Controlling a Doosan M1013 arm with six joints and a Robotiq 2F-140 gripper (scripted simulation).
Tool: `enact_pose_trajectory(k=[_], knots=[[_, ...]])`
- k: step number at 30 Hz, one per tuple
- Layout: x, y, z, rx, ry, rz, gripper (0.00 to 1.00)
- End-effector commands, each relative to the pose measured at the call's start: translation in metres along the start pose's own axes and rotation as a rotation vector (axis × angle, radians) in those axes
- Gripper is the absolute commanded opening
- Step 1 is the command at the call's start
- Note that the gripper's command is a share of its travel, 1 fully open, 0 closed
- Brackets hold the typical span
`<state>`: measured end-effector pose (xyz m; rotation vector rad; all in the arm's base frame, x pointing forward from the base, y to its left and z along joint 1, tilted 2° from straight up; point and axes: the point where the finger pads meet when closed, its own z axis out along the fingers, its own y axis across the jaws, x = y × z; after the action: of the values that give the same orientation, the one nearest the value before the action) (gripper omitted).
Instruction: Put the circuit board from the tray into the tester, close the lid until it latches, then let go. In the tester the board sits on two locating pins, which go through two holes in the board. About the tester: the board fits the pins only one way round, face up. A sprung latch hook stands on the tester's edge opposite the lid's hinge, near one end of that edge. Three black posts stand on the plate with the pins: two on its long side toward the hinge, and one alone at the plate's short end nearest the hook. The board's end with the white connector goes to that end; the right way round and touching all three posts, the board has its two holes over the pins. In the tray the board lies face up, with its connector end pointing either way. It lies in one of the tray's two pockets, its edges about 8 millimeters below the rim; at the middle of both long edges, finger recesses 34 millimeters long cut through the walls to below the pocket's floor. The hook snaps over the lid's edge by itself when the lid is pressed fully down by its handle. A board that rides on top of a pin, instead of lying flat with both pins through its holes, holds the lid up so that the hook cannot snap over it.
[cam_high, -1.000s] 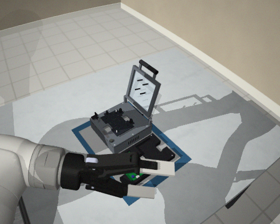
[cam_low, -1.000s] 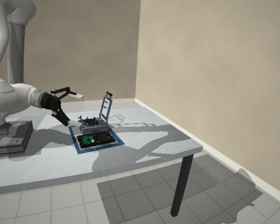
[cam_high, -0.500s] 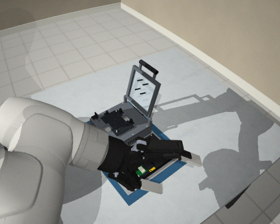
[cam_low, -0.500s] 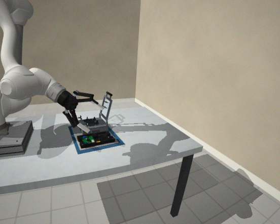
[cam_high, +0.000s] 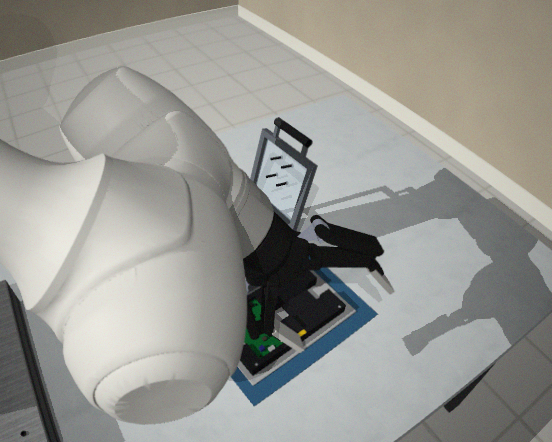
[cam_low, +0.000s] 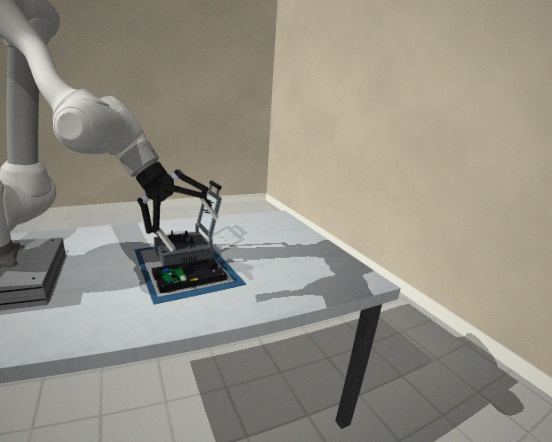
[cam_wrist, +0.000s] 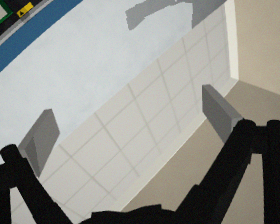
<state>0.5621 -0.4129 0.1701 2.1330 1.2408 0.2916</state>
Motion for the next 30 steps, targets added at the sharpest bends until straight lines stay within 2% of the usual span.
enact_pose_trajectory(k=[1, 2, 3, 5, 6, 7, 8, 9, 10, 11, 12, 13, 14, 15, 17, 18, 20, 22, 26, 30], knots=[[0.02, 0.006, -0.011, 0.116, 0.051, -0.073, 1.0], [0.02, 0.006, -0.011, 0.116, 0.051, -0.073, 1.0], [0.031, 0.006, -0.02, 0.175, 0.072, -0.109, 1.0], [0.031, 0.006, -0.02, 0.175, 0.072, -0.109, 1.0], [0.041, 0.005, -0.031, 0.231, 0.094, -0.143, 1.0], [0.041, 0.005, -0.031, 0.231, 0.094, -0.143, 1.0], [0.051, 0.005, -0.043, 0.283, 0.115, -0.177, 1.0], [0.051, 0.005, -0.043, 0.283, 0.115, -0.177, 1.0], [0.06, 0.004, -0.056, 0.332, 0.137, -0.209, 1.0], [0.06, 0.004, -0.056, 0.332, 0.137, -0.209, 1.0], [0.068, 0.004, -0.069, 0.377, 0.157, -0.238, 1.0], [0.068, 0.004, -0.069, 0.377, 0.157, -0.238, 1.0], [0.075, 0.003, -0.082, 0.418, 0.177, -0.266, 1.0], [0.075, 0.003, -0.082, 0.418, 0.177, -0.266, 1.0], [0.087, 0.003, -0.106, 0.487, 0.211, -0.313, 1.0], [0.087, 0.003, -0.106, 0.487, 0.211, -0.313, 1.0], [0.096, 0.002, -0.126, 0.539, 0.238, -0.349, 1.0], [0.096, 0.002, -0.126, 0.539, 0.238, -0.349, 1.0], [0.104, 0.002, -0.149, 0.593, 0.268, -0.388, 1.0], [0.106, 0.002, -0.153, 0.603, 0.274, -0.394, 1.0]])
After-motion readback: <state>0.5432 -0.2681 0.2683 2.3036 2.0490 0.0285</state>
